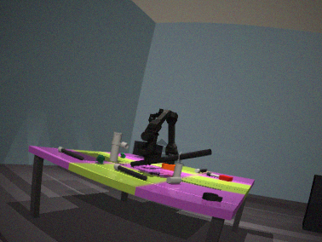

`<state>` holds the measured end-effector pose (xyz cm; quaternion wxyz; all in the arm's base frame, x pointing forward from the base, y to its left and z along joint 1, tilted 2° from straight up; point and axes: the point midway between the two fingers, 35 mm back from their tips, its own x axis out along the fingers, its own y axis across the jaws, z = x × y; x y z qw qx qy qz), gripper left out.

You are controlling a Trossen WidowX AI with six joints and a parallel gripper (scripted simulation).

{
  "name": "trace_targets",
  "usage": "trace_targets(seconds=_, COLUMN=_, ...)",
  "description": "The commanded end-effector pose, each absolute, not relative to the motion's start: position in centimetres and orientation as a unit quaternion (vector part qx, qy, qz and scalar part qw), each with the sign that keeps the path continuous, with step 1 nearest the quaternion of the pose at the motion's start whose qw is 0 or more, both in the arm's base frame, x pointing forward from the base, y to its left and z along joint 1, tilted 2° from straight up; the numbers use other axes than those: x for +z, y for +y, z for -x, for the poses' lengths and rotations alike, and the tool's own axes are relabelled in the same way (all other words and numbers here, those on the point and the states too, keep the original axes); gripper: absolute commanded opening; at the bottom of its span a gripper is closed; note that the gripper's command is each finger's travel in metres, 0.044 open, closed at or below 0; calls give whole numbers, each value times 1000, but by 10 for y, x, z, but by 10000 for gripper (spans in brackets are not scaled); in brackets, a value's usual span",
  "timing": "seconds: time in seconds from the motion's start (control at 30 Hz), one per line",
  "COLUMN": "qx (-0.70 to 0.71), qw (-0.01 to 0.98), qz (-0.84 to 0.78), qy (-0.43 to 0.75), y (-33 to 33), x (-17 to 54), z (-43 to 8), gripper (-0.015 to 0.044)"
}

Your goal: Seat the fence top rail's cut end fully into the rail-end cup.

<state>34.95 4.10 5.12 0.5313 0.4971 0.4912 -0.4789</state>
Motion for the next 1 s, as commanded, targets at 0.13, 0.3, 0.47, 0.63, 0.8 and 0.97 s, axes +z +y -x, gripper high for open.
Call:
trace_targets(seconds=0.13, qx=-511, qw=567, qz=-465, qy=449, y=22, x=84, z=-351, gripper=0)
trace_targets(seconds=0.3, qx=-544, qw=596, qz=-429, qy=406, y=4, x=116, z=-347, gripper=0)
trace_targets(seconds=0.47, qx=-548, qw=600, qz=-424, qy=400, y=1, x=121, z=-347, gripper=0)
trace_targets(seconds=0.63, qx=-546, qw=596, qz=-425, qy=407, y=3, x=116, z=-345, gripper=0)
trace_targets(seconds=0.8, qx=-546, qw=594, qz=-426, qy=409, y=4, x=114, z=-345, gripper=0)
trace_targets(seconds=0.97, qx=-546, qw=594, qz=-426, qy=409, y=4, x=115, z=-345, gripper=0)
